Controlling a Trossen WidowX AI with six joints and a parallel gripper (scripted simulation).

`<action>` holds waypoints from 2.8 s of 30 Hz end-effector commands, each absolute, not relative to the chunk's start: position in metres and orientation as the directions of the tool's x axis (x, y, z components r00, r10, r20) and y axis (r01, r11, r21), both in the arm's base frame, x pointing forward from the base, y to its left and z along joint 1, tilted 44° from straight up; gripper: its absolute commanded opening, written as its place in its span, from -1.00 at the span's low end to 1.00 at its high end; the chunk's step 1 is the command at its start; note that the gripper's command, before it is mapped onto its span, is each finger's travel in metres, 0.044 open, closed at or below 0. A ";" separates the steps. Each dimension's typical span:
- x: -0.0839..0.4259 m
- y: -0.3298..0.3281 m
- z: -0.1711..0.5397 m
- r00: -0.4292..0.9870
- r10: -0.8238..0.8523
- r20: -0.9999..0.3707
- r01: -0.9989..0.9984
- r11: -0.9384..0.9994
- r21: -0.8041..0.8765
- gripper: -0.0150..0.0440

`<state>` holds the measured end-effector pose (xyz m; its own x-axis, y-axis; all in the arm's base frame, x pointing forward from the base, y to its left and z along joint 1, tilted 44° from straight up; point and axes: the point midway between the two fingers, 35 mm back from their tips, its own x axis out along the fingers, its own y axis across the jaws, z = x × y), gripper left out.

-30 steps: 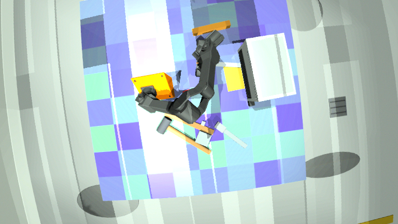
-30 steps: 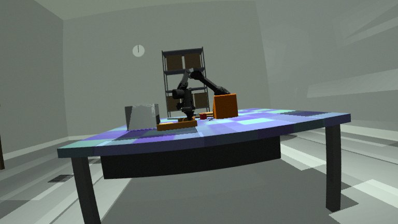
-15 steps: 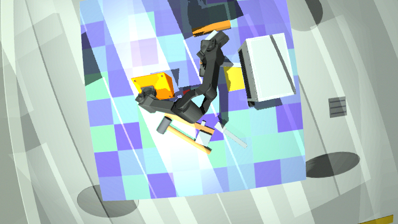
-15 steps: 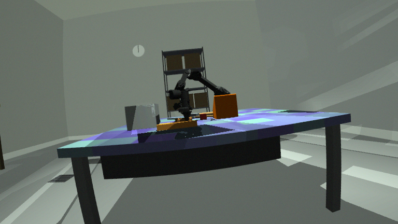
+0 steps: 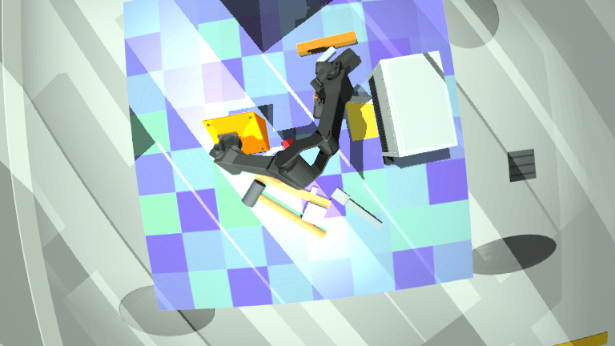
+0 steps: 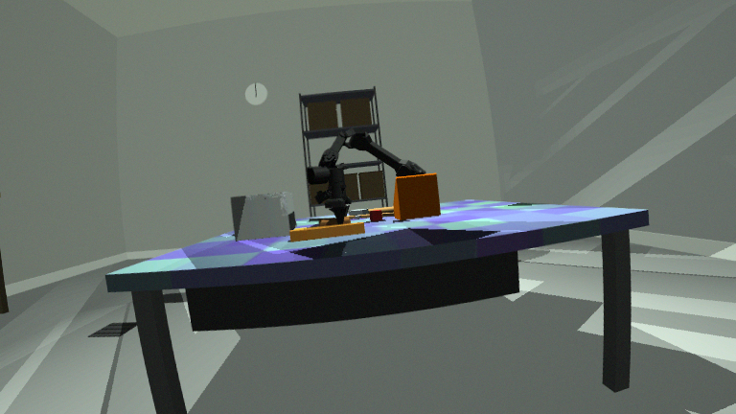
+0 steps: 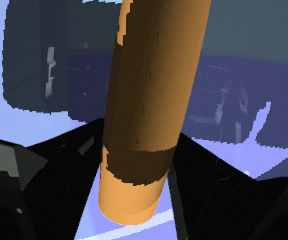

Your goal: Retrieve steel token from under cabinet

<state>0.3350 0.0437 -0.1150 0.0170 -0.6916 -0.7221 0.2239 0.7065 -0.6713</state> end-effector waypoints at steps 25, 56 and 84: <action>0.368 0.039 -0.109 0.021 -0.691 -0.722 0.229 0.707 -0.670 -0.49; 0.398 0.034 -0.103 0.022 -0.692 -0.722 0.230 0.706 -0.670 -0.49; 0.394 0.012 -0.084 0.022 -0.693 -0.721 0.229 0.705 -0.671 -0.49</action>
<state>0.3941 0.0167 -0.0870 0.0201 -0.6875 -0.7259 0.2219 0.7110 -0.6672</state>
